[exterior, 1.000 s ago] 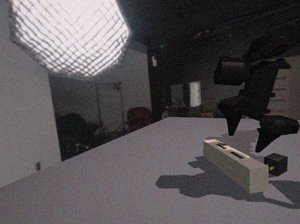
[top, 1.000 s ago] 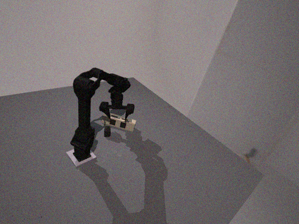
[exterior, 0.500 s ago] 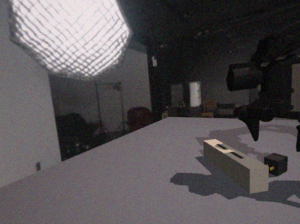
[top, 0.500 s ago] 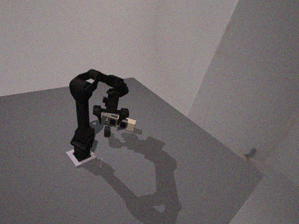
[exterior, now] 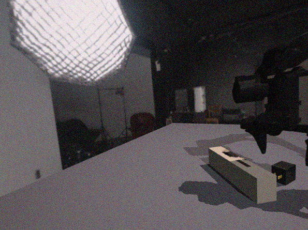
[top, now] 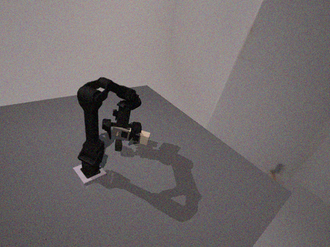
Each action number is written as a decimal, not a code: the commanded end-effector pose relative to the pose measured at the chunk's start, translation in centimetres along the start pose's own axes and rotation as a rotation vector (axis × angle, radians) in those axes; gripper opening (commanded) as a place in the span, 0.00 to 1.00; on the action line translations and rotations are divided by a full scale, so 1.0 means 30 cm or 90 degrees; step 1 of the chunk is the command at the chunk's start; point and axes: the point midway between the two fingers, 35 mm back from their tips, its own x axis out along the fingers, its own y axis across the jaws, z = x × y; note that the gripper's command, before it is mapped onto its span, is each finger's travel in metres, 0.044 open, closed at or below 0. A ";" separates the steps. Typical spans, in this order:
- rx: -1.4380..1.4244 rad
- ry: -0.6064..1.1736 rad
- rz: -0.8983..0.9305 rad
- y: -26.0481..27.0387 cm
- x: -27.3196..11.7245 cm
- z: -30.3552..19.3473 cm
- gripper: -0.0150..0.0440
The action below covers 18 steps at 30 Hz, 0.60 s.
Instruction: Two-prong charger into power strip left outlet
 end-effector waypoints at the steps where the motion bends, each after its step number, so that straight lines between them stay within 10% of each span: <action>1: -0.003 -0.001 0.003 0.002 0.015 0.002 1.00; 18: -0.003 -0.001 0.003 0.002 0.107 0.010 1.00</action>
